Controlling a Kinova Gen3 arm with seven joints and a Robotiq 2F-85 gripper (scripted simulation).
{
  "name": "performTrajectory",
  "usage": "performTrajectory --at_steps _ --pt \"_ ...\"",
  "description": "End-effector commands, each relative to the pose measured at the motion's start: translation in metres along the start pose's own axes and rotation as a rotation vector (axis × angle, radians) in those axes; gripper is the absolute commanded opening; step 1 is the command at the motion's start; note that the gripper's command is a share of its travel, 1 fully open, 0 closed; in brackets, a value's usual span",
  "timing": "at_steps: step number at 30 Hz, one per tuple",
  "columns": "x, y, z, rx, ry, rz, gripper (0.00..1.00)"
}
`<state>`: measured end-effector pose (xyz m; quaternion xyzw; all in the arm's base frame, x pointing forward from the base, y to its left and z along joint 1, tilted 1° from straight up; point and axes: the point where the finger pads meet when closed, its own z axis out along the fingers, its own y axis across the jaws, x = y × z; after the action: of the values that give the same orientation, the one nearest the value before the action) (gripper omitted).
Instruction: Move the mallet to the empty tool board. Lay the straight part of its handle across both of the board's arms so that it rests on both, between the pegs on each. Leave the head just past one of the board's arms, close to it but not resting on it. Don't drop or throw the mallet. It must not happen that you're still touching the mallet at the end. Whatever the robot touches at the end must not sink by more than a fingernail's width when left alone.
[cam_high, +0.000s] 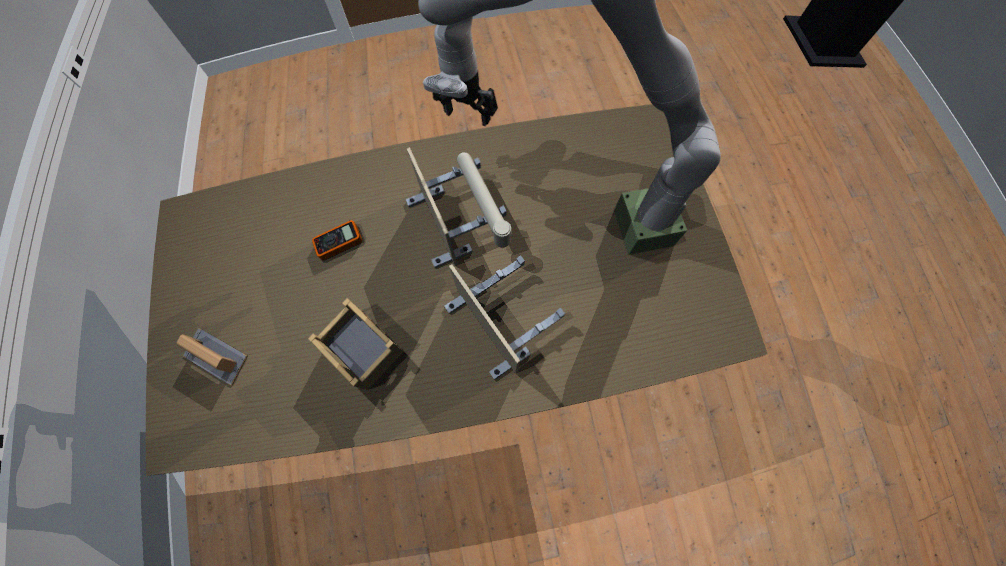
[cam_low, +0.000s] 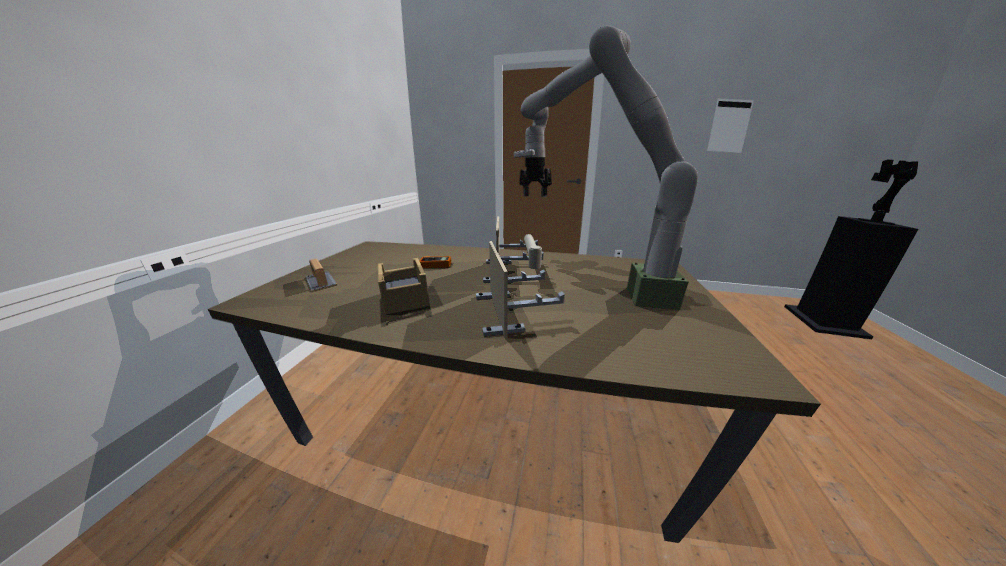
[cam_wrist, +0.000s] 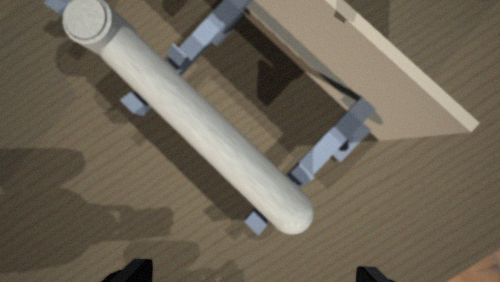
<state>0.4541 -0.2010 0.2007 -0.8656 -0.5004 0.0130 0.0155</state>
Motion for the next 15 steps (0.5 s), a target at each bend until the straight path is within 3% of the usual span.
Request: performTrajectory --at_steps 1,4,6,15 --pt "0.027 -0.016 0.021 -0.010 -0.001 -0.167 1.00" --pt "0.041 -0.025 0.034 -0.015 -0.006 -0.285 1.00" --pt "0.041 -0.025 0.034 -0.015 -0.006 -0.285 1.00" --pt "0.082 -0.060 0.072 -0.034 -0.020 -0.660 1.00"
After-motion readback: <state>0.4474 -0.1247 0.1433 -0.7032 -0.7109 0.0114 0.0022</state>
